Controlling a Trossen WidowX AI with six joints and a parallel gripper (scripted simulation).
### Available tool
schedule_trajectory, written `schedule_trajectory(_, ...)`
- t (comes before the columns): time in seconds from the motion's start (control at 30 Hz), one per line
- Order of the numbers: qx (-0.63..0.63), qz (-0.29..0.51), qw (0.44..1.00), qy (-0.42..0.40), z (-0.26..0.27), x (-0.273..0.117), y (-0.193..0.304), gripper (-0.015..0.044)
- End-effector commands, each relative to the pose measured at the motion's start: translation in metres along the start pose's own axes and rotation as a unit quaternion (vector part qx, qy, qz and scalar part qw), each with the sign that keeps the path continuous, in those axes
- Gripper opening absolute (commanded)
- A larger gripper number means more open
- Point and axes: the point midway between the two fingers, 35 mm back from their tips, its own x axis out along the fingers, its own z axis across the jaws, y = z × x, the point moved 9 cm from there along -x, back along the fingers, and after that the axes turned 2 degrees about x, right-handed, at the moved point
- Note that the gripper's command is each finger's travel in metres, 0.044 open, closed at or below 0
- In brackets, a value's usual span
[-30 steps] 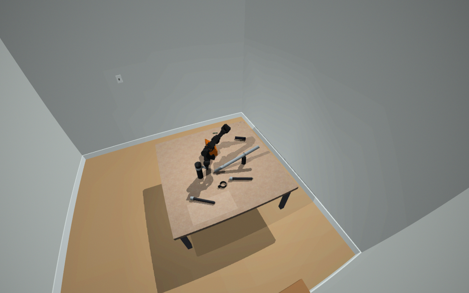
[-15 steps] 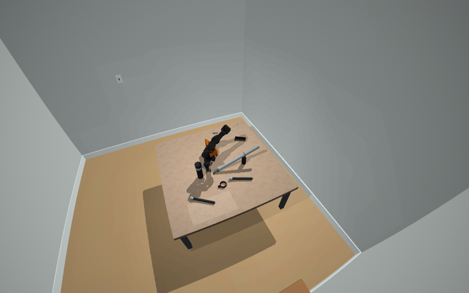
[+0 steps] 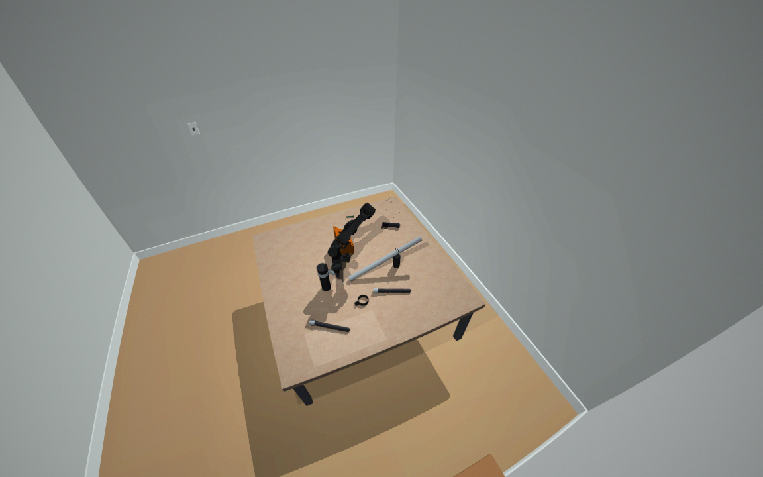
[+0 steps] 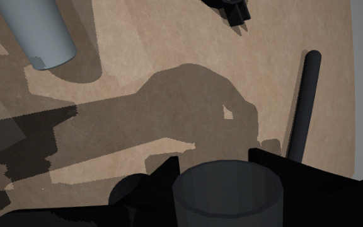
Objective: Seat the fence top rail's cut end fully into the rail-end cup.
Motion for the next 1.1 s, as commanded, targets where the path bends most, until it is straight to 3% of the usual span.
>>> schedule_trajectory(0.0,-0.011,-0.005,1.000,0.000,0.002,-0.001,0.002,0.0000)
schedule_trajectory(1.07,-0.103,-0.058,0.993,-0.003,0.018,-0.010,0.015,0.0000)
